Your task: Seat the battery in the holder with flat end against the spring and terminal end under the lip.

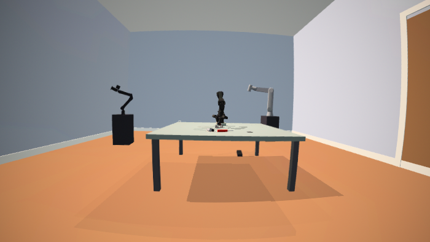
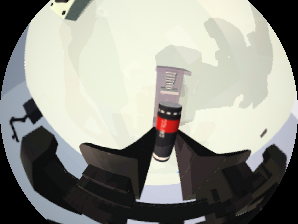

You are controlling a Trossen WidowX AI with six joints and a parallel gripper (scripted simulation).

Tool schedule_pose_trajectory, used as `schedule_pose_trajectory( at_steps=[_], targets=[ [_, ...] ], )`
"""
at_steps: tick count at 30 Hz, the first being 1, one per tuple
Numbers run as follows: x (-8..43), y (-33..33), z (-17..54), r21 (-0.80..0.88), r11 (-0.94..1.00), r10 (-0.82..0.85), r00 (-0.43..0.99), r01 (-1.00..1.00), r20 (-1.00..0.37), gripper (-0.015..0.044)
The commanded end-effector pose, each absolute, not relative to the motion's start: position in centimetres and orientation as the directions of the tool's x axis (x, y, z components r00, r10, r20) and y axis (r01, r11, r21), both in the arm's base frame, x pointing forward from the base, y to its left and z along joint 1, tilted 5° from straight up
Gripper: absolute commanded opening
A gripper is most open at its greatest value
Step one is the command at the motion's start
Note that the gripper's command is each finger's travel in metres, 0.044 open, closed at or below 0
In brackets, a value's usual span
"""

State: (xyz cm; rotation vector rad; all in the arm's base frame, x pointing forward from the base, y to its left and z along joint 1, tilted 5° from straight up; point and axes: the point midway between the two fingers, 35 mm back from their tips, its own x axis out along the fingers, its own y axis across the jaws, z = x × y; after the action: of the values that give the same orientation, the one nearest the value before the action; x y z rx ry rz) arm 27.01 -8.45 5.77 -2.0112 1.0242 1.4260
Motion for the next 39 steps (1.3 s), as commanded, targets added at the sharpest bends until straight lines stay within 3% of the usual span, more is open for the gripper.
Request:
schedule_pose_trajectory(
  at_steps=[1, 39],
  targets=[
    [26.9, -8.4, 5.7, 0.045, -0.61, -0.326, 0.199, -0.791, -0.924, 0.0079],
    [26.0, -7.2, 3.9, 0.06, -0.594, -0.491, 0.302, -0.803, -0.817, 0.0079]
  ],
)
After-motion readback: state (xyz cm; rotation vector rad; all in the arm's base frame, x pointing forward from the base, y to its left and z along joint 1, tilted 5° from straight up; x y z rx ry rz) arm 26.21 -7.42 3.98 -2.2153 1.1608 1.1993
